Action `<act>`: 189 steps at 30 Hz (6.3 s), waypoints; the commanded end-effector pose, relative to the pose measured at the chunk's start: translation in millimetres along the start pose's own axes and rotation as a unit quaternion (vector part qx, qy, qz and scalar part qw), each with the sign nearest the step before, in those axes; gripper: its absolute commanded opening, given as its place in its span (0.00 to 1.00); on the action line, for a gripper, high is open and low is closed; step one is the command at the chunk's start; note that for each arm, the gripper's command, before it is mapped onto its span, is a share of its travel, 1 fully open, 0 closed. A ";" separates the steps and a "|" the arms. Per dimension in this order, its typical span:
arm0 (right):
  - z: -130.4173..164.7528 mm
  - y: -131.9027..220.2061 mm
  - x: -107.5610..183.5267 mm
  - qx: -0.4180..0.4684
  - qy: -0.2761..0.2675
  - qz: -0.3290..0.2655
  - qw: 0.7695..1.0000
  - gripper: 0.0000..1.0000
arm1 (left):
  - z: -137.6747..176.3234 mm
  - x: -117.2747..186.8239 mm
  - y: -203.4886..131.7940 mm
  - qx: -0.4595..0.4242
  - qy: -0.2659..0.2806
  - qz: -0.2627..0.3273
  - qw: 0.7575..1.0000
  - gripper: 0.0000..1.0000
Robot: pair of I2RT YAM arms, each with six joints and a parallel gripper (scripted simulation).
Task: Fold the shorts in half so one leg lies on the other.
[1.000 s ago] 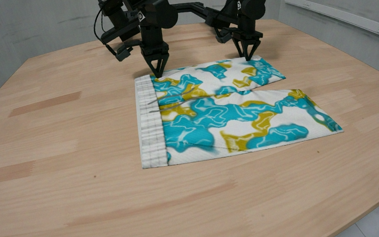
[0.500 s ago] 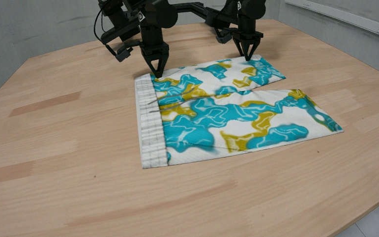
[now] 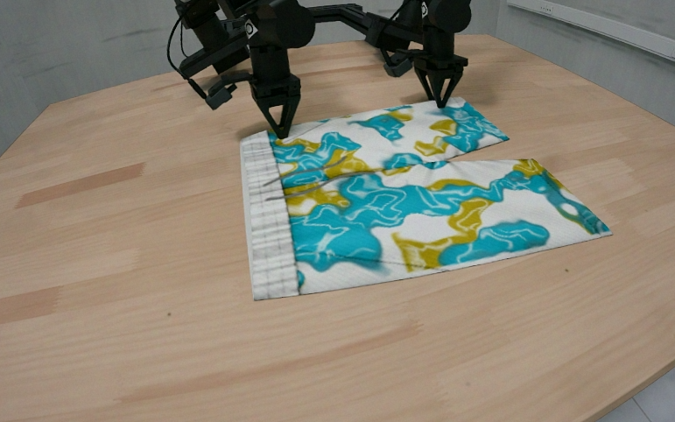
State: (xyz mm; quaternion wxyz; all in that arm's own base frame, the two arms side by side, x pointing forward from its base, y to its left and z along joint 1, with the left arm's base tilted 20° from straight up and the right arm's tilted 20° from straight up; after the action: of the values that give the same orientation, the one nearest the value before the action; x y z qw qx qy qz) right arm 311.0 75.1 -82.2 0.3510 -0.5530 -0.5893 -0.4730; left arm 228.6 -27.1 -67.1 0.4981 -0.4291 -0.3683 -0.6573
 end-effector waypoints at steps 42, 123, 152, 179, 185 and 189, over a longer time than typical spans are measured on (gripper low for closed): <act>-8.0 3.9 -27.1 -0.011 -0.015 -0.004 1.000 0.04 | 18.1 -20.8 13.1 0.027 0.032 -0.009 0.999 0.04; -3.4 32.2 41.5 -0.027 -0.004 -0.040 0.999 0.00 | 12.4 39.8 28.7 0.021 0.023 -0.036 0.999 0.00; -7.1 3.3 4.3 -0.024 -0.013 -0.008 1.000 0.00 | 1.7 19.7 5.8 0.003 0.016 -0.027 0.999 0.00; -11.1 23.8 36.3 -0.039 -0.021 0.013 0.999 0.00 | 8.7 44.5 35.1 -0.001 0.009 0.013 1.000 0.00; -9.4 39.3 46.5 -0.039 -0.032 0.044 0.998 0.00 | 12.2 57.1 49.6 -0.018 0.008 0.050 0.999 0.00; -7.7 49.4 54.7 -0.041 -0.032 0.053 0.997 0.00 | 11.1 69.9 65.6 -0.022 -0.006 0.059 0.998 0.00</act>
State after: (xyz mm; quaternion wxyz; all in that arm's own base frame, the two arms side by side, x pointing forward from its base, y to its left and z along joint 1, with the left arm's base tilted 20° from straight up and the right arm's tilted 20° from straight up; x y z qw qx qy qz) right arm 349.8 89.5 -28.3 0.3391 -0.5875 -0.5592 -0.4765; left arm 283.0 -56.4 -5.3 0.5095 -0.4496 -0.3519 -0.6438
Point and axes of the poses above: on each arm, the point where the finger pads meet when closed, its own x axis back along the fingers, its own y axis across the jaws, z = x × y, the point moved 3 cm from there along x, back along the fingers, and after that the axes turned 13 degrees about -x, right-handed, at the moved point
